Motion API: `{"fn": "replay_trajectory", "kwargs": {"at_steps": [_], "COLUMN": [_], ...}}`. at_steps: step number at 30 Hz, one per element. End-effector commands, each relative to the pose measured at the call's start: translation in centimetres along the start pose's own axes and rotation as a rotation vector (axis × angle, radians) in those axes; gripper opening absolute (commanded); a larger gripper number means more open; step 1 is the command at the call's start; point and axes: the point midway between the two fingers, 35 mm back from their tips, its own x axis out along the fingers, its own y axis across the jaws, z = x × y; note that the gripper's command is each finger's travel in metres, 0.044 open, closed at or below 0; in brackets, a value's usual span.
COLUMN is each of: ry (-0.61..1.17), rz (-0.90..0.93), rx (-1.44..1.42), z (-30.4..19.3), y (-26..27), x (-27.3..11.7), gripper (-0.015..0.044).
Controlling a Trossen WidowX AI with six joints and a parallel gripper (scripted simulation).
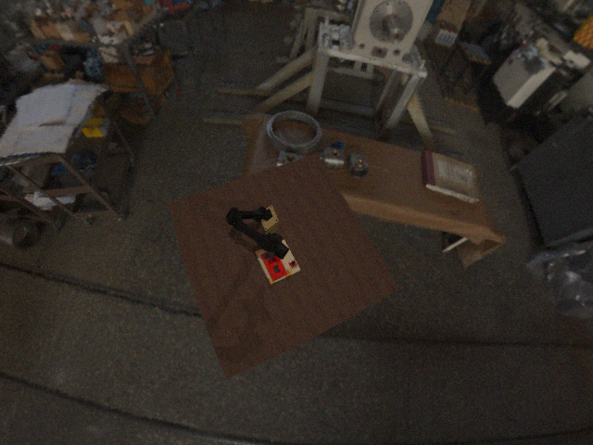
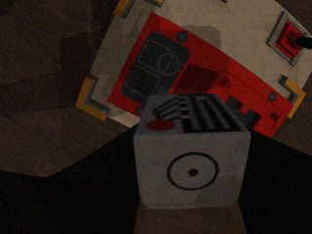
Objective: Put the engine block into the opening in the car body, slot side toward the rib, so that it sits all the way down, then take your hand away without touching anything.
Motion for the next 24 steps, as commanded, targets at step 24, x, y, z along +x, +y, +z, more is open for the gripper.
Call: {"fn": "replay_trajectory", "kwargs": {"at_steps": [24], "ry": [0.006], "rz": [-0.003], "rx": [0.859], "z": [-0.09], "y": [0.02], "x": [1.01], "gripper": [0.0000]}}
